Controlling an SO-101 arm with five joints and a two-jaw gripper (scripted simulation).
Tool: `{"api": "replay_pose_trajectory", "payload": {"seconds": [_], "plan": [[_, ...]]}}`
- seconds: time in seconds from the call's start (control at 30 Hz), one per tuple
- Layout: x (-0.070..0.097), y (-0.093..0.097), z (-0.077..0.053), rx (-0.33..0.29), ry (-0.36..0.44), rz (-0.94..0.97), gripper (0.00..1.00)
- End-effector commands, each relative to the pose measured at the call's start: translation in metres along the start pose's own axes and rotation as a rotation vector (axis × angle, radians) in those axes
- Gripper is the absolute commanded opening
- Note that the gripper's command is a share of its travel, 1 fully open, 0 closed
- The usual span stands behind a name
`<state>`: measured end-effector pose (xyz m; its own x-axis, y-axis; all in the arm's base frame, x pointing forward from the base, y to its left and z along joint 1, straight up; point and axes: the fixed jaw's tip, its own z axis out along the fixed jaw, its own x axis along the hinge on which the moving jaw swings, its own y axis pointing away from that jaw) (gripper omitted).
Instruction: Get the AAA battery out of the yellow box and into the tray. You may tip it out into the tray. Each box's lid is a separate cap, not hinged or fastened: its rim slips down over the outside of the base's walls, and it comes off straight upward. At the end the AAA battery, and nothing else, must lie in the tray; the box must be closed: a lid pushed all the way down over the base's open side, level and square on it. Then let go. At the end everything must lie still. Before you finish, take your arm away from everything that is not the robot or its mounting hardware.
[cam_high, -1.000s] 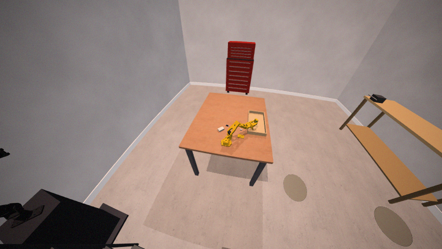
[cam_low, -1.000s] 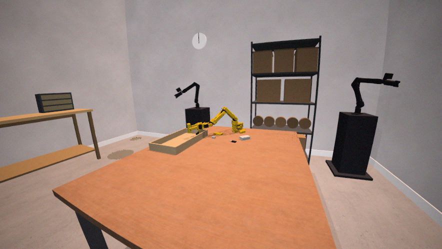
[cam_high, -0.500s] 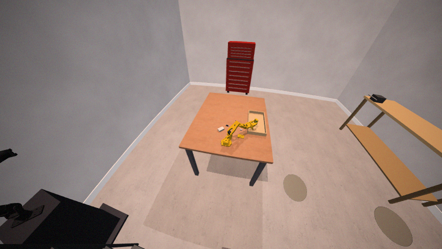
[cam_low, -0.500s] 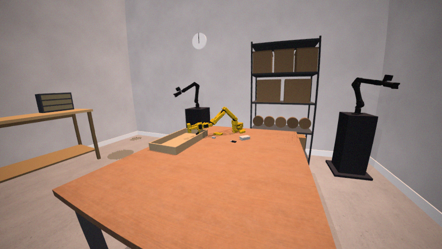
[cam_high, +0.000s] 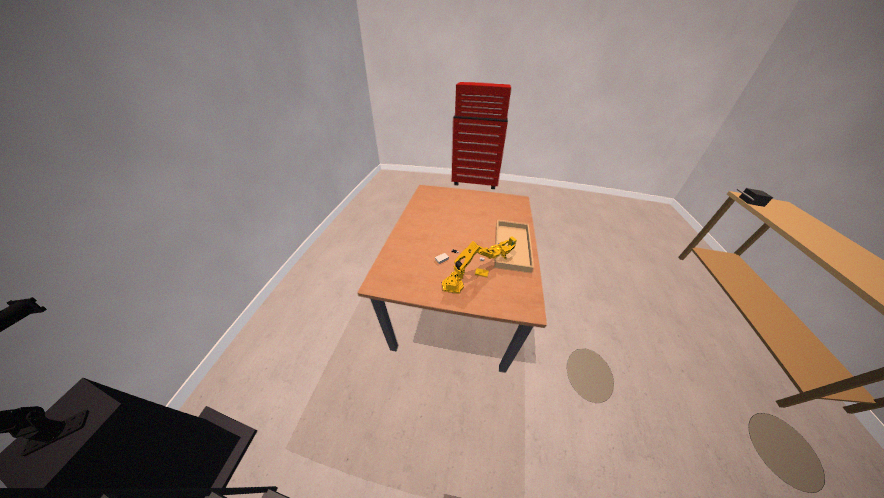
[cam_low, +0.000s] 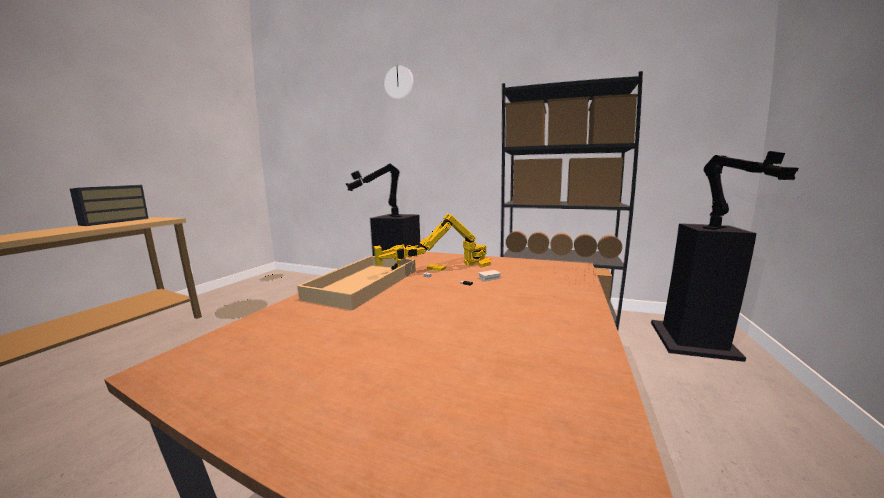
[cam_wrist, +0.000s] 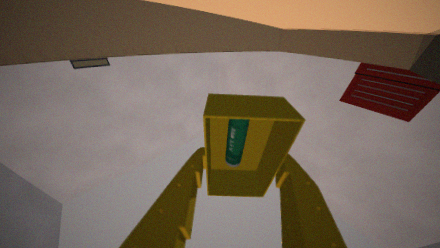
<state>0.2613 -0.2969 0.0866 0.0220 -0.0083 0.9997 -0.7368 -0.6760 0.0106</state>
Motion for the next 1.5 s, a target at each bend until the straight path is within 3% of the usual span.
{"api": "replay_pose_trajectory", "payload": {"seconds": [0.0, 0.4, 1.47], "plan": [[0.0157, -0.0033, -0.0007, 0.008, 0.064, 0.012, 0.22], [0.0181, -0.0030, -0.0059, 0.008, 0.106, 0.014, 0.22], [0.0198, -0.0030, -0.0060, 0.008, 0.122, 0.014, 0.22]]}}
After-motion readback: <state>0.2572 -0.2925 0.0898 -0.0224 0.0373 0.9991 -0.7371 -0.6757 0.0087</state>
